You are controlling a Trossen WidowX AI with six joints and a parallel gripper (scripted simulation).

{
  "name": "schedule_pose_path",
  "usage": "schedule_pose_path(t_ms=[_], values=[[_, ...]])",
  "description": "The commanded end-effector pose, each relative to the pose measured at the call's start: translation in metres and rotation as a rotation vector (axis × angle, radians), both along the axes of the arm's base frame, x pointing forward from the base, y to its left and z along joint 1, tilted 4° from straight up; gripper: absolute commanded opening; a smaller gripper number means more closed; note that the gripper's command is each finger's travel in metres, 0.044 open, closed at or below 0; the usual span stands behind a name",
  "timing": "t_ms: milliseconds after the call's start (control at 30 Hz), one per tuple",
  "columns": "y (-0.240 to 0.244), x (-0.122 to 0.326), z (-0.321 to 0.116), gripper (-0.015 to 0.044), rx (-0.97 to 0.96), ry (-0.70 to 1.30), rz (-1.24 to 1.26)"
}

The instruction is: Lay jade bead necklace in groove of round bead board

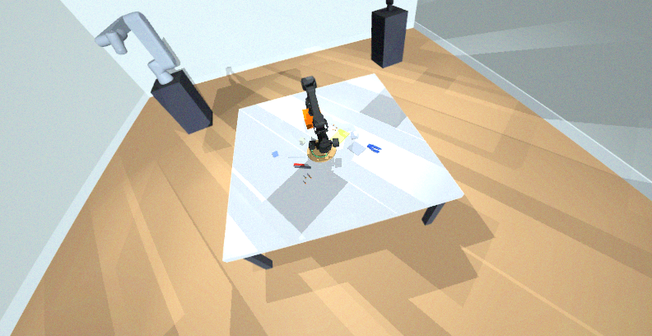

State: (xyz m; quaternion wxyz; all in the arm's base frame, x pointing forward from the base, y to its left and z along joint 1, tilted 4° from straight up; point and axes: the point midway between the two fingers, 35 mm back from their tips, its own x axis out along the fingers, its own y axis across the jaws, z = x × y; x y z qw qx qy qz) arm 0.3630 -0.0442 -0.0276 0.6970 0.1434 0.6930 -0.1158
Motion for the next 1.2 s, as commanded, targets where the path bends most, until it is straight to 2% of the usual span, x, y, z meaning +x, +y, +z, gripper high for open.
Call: schedule_pose_path(t_ms=[0, 900, 1067, 1167], values=[[0.001, -0.006, -0.012, 0.012, 0.004, 0.023, -0.001], [0.002, -0.008, -0.025, 0.012, 0.006, 0.031, 0.0], [0.002, -0.006, -0.023, 0.0, 0.003, 0.024, 0.002], [0.002, -0.006, -0.023, 0.0, 0.003, 0.024, 0.002]])
